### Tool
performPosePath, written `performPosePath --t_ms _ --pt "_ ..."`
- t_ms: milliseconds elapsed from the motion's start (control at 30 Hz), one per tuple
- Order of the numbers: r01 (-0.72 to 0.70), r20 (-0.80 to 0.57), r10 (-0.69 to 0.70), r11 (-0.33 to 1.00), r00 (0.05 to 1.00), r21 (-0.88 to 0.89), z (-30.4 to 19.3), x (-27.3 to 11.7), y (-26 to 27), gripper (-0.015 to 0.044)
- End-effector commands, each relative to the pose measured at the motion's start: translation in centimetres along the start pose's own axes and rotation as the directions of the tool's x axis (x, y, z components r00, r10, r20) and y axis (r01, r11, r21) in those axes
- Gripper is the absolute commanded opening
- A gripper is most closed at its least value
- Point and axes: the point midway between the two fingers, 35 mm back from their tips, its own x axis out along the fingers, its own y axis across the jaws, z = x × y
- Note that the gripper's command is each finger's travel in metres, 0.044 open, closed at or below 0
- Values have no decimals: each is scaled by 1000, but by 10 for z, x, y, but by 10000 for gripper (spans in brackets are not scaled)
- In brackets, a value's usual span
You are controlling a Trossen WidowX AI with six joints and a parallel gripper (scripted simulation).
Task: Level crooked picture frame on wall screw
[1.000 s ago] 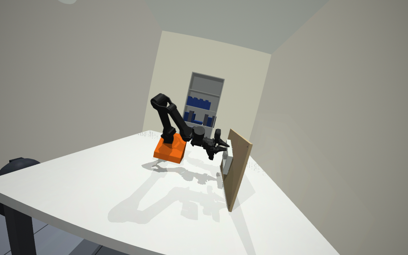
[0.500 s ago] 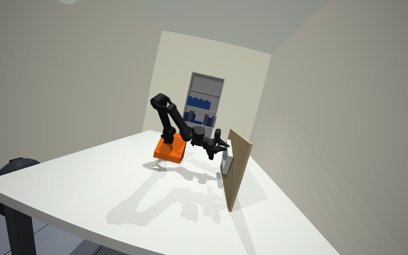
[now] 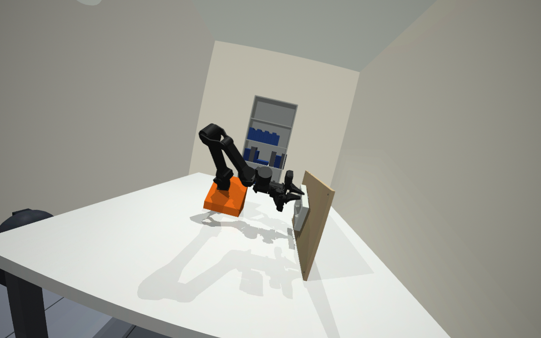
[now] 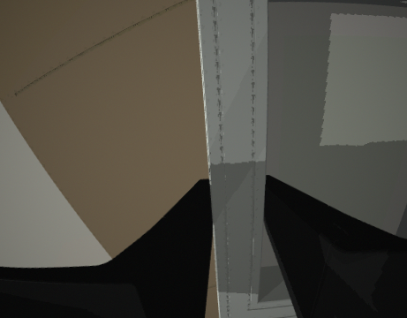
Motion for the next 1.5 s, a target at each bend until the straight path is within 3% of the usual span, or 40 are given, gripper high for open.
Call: performPosePath --t_ms 0,1467 --pt "-11 -2 11 1000 1000 -2 0 0 5 0" --pt "-11 -2 11 1000 1000 -2 0 0 12 0"
